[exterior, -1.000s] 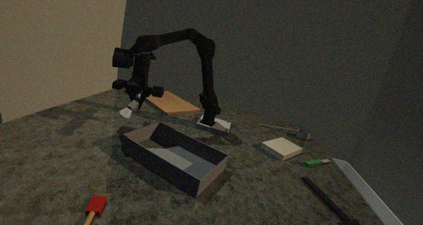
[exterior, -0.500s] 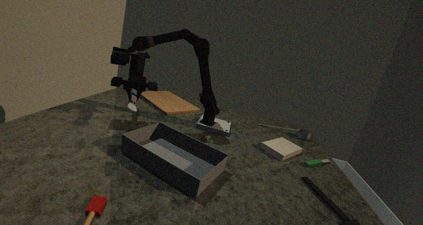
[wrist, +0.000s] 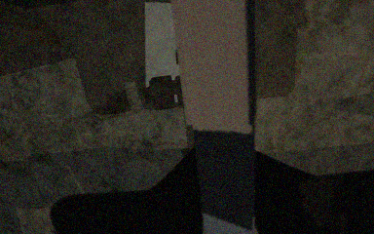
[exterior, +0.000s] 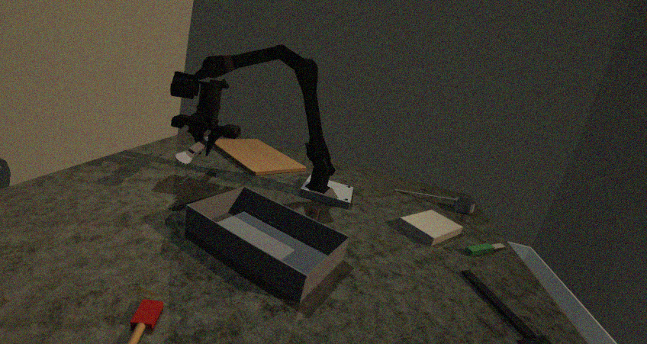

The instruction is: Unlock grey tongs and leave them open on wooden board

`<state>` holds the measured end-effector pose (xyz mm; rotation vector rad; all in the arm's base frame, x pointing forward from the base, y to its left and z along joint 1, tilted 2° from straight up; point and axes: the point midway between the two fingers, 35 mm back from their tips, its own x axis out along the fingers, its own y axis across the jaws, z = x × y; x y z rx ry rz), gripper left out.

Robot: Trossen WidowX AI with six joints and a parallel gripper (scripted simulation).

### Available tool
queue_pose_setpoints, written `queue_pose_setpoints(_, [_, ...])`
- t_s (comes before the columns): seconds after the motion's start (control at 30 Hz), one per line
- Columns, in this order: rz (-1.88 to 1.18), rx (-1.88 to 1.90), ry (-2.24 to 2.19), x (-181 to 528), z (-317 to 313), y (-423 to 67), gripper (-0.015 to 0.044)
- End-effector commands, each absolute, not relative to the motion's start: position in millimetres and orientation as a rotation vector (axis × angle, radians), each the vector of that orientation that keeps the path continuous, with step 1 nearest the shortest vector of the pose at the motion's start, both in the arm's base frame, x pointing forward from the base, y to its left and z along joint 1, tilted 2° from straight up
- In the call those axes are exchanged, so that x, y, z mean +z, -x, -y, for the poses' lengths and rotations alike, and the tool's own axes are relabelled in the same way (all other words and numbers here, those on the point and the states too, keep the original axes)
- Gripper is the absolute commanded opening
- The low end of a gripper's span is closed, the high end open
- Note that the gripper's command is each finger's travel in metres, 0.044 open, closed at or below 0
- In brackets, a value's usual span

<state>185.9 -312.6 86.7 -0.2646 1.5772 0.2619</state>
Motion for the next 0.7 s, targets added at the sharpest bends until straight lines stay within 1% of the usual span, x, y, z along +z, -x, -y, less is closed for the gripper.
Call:
queue_pose_setpoints(0.0, [-1.588, 0.147, 0.16, 87.6, 319.4, -178.3, -0.015])
queue_pose_setpoints(0.67, [-1.524, -0.537, -0.504, 89.2, 347.6, -125.2, -0.015])
